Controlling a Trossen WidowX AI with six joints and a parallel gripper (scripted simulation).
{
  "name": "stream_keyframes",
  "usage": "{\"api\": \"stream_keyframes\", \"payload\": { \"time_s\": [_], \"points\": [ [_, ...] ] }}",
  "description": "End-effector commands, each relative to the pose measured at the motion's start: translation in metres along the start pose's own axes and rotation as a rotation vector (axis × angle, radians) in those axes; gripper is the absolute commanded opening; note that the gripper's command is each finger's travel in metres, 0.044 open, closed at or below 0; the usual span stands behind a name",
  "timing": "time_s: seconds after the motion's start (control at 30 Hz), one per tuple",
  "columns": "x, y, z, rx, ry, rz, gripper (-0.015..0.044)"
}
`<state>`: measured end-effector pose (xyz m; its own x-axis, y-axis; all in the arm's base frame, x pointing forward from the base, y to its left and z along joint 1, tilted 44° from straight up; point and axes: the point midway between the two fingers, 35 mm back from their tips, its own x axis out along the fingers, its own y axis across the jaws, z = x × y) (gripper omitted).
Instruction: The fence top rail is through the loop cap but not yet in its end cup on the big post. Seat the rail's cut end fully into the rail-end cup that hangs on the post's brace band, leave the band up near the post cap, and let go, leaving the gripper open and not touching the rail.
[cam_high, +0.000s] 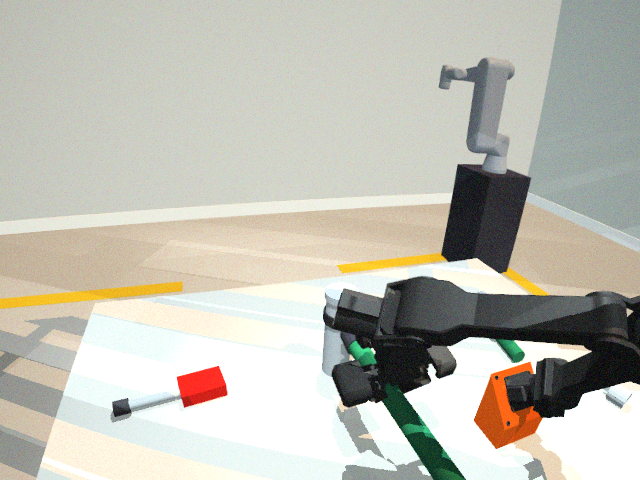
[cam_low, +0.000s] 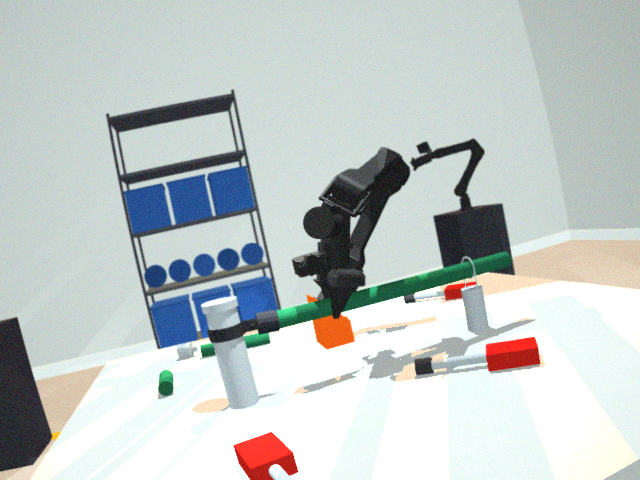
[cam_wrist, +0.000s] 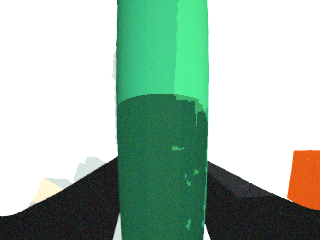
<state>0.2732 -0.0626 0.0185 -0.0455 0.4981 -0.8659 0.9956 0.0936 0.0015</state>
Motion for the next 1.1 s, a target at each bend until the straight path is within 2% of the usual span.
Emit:
{"api": "stream_keyframes", "payload": {
  "time_s": [0.0, 1.07],
  "points": [
    [-0.006, 0.001, 0.009, 0.008, -0.016, 0.016, 0.0],
    [0.004, -0.005, 0.024, 0.01, 0.0, 0.009, 0.0]
  ]
}}
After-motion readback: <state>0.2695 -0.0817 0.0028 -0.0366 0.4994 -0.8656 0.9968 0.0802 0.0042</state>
